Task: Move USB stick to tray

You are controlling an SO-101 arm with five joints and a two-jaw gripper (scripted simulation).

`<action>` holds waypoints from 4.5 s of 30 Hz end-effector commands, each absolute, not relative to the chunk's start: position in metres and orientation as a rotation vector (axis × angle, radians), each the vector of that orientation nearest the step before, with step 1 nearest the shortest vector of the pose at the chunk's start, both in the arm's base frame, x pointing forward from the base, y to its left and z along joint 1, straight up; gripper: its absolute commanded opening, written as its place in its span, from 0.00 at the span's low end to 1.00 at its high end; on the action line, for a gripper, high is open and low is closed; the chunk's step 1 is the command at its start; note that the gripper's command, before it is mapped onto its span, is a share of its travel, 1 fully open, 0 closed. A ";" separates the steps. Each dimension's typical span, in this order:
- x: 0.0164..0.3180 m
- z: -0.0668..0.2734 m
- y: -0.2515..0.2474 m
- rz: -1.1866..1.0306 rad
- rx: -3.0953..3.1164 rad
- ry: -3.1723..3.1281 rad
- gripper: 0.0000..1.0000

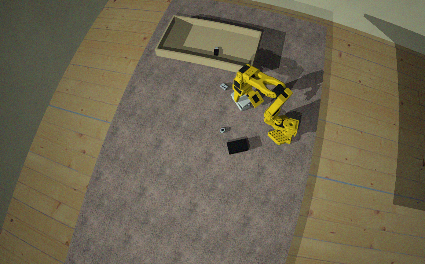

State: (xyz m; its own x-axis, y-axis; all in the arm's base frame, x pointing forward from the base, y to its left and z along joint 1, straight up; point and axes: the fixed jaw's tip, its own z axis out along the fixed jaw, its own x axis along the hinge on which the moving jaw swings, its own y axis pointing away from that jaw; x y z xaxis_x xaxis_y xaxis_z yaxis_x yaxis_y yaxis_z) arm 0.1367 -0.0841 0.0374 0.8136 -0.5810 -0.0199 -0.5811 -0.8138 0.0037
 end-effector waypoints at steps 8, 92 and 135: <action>0.138 0.038 -0.086 0.000 -2.982 0.990 0.22; 0.136 0.032 -0.085 0.000 -2.928 1.138 0.22; 0.137 0.032 -0.082 0.000 -2.905 1.196 0.22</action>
State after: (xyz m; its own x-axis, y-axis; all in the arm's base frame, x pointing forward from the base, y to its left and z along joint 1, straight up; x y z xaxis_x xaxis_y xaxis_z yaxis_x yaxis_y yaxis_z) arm 0.1333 -0.0821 0.0306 0.7143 -0.6995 -0.0226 -0.6995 -0.7145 0.0077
